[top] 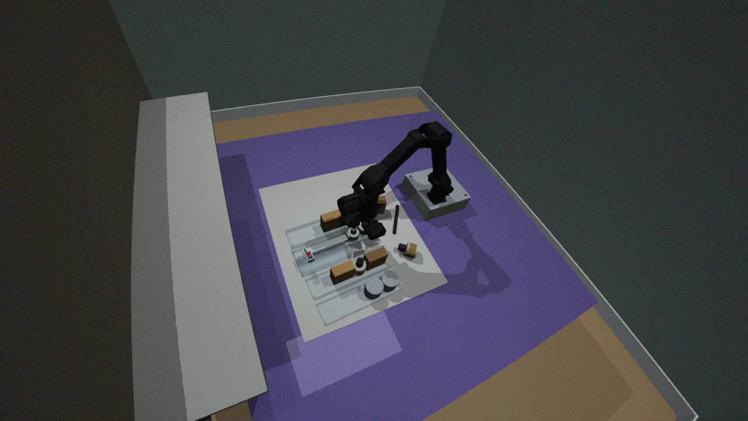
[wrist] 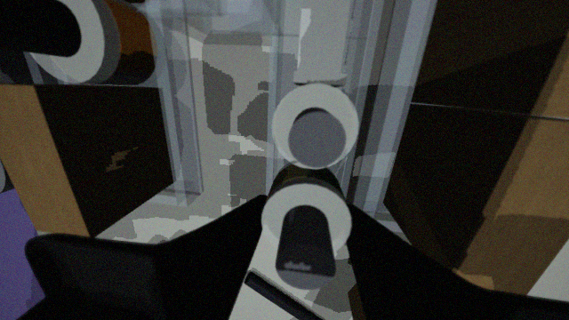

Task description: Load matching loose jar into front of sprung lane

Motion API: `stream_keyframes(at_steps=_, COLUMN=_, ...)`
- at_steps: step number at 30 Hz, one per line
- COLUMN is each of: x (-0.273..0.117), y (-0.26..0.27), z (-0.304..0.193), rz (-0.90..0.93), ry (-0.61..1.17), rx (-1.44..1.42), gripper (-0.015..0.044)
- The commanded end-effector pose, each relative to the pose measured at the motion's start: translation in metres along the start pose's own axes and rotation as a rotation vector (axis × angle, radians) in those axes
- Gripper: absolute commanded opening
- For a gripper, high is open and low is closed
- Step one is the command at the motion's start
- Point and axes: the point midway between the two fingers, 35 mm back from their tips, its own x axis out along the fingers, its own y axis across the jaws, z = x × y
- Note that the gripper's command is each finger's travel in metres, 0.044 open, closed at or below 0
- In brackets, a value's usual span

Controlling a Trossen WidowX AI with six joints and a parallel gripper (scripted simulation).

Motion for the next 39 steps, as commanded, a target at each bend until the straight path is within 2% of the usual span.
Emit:
stream_keyframes(at_steps=1, x=-0.0029, y=-0.0001, z=0.0074, rz=0.0, ry=-0.029, rx=-0.004, gripper=0.0)
stream_keyframes(at_steps=39, x=-0.0003, y=-0.0001, z=0.011, rz=0.0, ry=-0.029, rx=-0.004, gripper=0.0)
